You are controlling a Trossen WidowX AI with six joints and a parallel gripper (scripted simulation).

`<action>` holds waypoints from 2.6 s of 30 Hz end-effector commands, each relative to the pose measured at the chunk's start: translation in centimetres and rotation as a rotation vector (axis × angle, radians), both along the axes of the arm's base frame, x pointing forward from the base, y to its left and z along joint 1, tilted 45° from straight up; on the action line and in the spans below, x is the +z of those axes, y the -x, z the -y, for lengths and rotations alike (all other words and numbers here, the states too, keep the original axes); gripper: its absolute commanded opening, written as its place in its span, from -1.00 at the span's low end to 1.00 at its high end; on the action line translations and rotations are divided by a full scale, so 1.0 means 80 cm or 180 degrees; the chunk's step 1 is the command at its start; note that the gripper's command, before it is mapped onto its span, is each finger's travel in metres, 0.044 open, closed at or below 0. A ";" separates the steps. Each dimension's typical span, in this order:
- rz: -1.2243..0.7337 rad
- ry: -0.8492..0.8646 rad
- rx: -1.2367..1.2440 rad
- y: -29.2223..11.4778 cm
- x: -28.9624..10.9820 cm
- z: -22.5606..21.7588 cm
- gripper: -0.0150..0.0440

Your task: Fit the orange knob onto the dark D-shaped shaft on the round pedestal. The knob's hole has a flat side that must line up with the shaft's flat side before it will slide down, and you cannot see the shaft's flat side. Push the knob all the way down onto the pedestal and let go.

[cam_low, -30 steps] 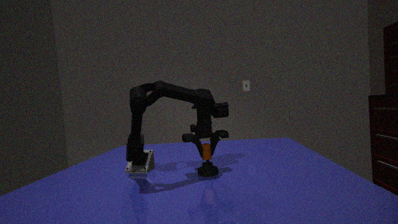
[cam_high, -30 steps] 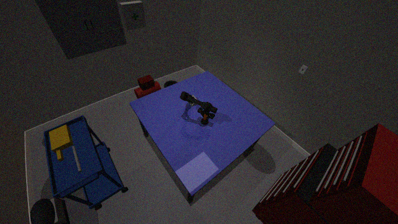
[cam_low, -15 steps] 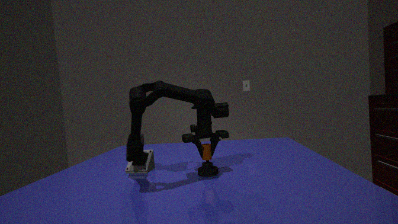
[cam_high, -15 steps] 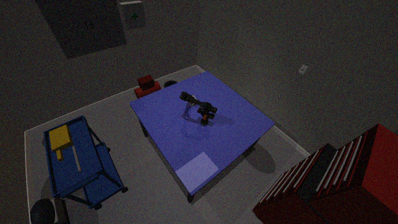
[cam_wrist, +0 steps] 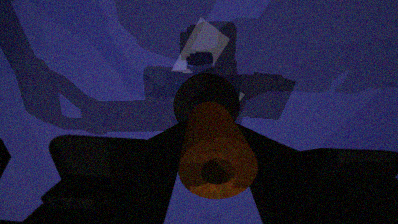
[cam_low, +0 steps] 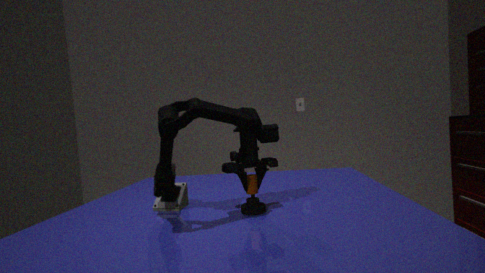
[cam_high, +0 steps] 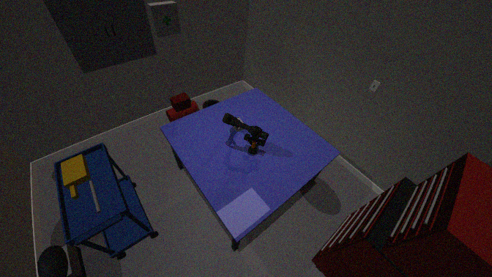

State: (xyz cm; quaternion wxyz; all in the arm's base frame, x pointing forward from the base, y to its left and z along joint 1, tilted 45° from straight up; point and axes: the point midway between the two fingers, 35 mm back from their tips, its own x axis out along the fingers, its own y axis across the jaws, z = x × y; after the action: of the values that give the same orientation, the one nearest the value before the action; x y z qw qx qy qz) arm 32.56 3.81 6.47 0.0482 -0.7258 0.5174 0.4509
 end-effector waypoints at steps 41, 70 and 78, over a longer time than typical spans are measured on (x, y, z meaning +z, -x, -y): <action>-0.0643 0.0042 0.0647 -0.001 -0.002 -0.001 -0.49; -0.0643 0.0043 0.0647 0.000 -0.003 0.002 -0.49; -0.0763 0.0052 0.0767 0.000 0.001 -0.002 -0.49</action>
State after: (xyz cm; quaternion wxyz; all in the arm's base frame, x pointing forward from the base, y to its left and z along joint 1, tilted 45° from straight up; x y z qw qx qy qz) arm 32.48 3.72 6.46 -0.0599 -0.7243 0.4456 0.5227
